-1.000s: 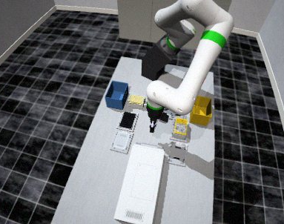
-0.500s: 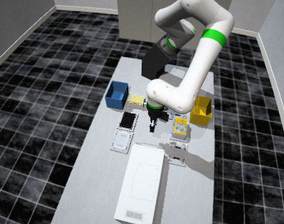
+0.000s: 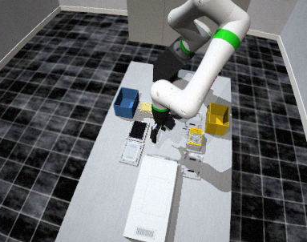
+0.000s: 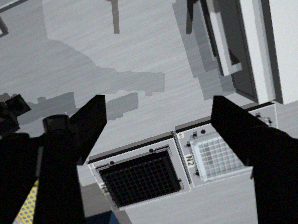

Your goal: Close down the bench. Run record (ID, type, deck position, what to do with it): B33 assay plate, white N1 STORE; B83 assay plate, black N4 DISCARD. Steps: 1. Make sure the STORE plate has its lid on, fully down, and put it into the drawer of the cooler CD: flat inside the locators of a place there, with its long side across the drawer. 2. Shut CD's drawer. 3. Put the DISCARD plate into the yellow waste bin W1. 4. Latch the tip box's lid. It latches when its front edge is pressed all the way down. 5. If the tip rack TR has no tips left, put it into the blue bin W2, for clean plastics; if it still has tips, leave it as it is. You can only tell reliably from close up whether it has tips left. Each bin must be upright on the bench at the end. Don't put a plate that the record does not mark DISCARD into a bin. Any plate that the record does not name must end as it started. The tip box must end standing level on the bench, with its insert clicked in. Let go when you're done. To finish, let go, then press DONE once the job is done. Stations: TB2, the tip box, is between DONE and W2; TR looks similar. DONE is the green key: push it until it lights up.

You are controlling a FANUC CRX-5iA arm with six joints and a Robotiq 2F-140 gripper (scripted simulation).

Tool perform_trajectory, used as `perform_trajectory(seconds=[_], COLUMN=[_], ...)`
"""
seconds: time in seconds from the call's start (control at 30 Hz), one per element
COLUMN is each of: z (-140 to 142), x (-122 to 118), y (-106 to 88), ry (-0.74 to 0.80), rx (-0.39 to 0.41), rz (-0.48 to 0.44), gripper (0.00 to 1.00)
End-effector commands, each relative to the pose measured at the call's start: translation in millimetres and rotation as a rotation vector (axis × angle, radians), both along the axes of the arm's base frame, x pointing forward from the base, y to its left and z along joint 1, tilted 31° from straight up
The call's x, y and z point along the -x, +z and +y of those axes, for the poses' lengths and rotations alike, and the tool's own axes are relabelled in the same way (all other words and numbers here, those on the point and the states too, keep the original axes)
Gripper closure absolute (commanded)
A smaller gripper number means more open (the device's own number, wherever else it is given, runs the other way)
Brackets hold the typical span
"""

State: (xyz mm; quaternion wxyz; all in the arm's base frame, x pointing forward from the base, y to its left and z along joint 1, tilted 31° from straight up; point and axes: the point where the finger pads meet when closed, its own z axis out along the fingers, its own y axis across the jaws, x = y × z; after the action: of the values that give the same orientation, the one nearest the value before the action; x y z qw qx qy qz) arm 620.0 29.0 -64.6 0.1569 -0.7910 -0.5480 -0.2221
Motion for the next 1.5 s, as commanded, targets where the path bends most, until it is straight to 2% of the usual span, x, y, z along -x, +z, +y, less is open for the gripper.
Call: perform_trajectory(seconds=[0.0,0.23,0.3,0.8,0.87,1.23,1.47], z=[-12.6,-34.4,-34.4,-81.1,-81.1,-115.4,-131.0], x=[5.8,18.0,18.0,44.2,44.2,63.5,72.2], y=[-5.8,-18.4,-18.4,-45.5,-45.5,-65.3,-74.4], ry=[-0.109,-0.308,-0.308,-0.734,-0.734,-1.045,-1.045], rx=[-0.019,-0.061,-0.061,-0.151,-0.151,-0.217,-0.217], rz=[0.062,0.176,0.176,0.421,0.421,0.6,0.6], gripper=[0.3,0.3,0.3,0.3,0.3,0.3,0.3])
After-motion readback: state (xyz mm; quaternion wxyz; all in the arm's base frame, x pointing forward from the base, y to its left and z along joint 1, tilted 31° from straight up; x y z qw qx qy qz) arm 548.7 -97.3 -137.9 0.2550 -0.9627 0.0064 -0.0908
